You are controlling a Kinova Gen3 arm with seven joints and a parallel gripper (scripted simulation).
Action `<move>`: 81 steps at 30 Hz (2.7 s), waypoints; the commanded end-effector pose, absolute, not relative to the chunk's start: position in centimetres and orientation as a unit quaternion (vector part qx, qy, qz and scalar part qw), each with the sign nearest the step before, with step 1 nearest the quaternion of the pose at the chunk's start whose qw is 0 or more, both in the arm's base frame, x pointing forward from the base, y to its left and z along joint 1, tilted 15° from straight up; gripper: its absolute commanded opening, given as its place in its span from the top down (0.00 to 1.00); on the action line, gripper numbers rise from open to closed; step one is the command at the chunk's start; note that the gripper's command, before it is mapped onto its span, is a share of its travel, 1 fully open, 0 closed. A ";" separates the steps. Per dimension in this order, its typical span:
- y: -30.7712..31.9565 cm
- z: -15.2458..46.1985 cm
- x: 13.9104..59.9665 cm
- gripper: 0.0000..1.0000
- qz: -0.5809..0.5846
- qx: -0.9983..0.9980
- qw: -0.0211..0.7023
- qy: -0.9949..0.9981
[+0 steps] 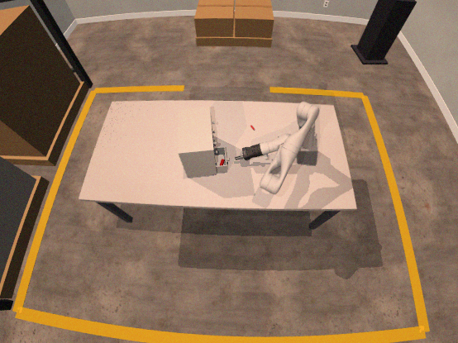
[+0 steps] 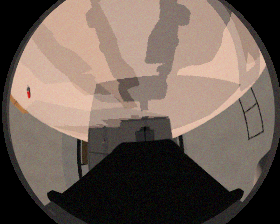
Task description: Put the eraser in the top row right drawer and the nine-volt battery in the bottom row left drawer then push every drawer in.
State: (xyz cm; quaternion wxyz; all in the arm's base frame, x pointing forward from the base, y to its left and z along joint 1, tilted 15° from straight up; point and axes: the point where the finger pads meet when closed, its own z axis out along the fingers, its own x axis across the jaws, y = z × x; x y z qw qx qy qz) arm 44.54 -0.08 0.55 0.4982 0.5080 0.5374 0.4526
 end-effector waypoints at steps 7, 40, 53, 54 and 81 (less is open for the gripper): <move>0.1 0.4 44.6 1.00 0.456 0.508 0.495 0.538; 0.0 0.4 44.7 1.00 0.456 0.508 0.495 0.538; 0.0 0.4 44.8 1.00 0.456 0.508 0.495 0.538; 0.0 0.4 44.8 1.00 0.457 0.508 0.494 0.537; 0.1 1.1 46.9 1.00 0.457 0.507 0.495 0.538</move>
